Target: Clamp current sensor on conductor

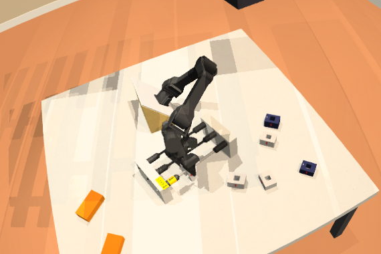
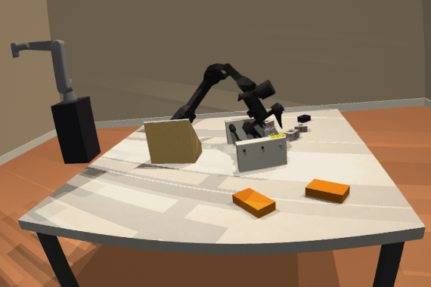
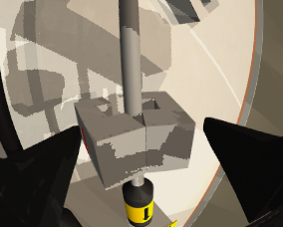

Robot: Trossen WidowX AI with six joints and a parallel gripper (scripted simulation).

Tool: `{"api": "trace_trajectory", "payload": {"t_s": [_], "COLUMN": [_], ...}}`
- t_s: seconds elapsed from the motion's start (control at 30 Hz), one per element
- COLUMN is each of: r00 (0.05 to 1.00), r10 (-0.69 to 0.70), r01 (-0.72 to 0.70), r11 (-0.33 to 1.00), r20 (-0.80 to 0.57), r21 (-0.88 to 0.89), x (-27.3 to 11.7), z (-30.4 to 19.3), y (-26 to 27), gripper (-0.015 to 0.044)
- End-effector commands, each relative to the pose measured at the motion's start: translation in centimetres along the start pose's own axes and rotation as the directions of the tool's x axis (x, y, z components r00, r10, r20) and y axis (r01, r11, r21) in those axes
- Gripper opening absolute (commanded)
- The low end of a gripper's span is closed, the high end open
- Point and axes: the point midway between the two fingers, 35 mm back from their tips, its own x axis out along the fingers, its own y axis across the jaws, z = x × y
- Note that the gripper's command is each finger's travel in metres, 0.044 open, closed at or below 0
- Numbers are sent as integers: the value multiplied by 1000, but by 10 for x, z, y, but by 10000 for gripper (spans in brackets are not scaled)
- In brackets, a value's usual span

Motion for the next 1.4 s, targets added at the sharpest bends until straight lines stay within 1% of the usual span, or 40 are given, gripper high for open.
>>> {"api": "trace_trajectory", "payload": {"t_s": [0.0,0.17,0.33,0.47,0.7,1.37], "r00": [1000,1000,996,991,984,982], "r10": [1,-23,-90,-137,-179,-186], "r01": [-1,23,90,137,179,186], "r11": [1000,1000,996,991,984,982], "r20": [7,5,-1,1,7,8], "r21": [4,4,5,6,7,6], "x": [7,13,18,18,17,17], "z": [2,1,-2,0,6,2], "y": [1,1,-1,-4,-10,-13], "gripper": [440,440,440,440,440,440]}}
